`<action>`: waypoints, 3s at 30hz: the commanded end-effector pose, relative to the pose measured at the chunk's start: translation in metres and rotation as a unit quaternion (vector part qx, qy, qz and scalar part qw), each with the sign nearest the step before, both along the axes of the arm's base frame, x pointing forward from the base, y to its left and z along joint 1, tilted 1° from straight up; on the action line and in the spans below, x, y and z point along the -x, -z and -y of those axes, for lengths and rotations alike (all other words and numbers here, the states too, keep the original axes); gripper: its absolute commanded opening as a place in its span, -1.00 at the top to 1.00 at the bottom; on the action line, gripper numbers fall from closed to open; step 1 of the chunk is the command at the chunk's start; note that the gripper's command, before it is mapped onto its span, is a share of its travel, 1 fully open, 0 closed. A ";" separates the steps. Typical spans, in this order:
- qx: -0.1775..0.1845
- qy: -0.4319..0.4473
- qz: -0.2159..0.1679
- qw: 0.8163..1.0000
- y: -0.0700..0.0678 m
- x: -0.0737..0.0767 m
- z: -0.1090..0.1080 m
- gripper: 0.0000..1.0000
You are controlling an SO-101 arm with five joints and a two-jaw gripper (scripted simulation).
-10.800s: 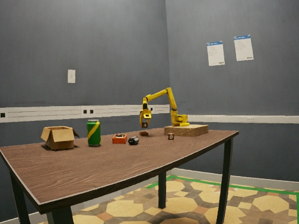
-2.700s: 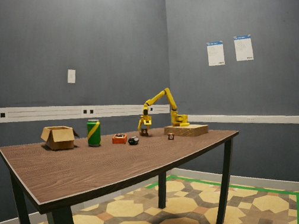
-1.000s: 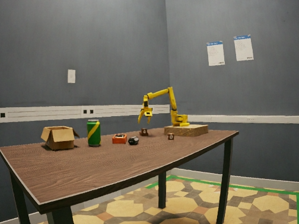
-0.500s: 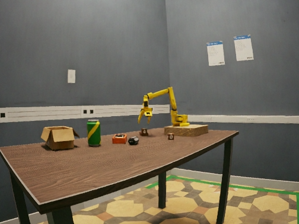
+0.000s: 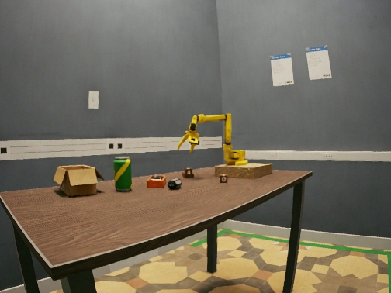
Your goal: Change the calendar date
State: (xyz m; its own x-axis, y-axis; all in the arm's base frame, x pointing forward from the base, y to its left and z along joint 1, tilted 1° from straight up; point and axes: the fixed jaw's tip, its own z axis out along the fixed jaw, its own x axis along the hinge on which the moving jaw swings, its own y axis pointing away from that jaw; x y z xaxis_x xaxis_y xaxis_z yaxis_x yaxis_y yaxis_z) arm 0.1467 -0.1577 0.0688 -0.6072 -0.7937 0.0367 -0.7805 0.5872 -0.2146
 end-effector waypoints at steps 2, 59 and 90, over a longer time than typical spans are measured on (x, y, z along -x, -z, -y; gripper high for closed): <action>0.045 -0.003 0.041 0.998 -0.024 -0.003 0.005 0.30; 0.010 0.151 0.166 0.974 -0.053 -0.046 -0.034 0.30; -0.199 0.446 0.198 0.850 -0.052 -0.100 -0.140 0.30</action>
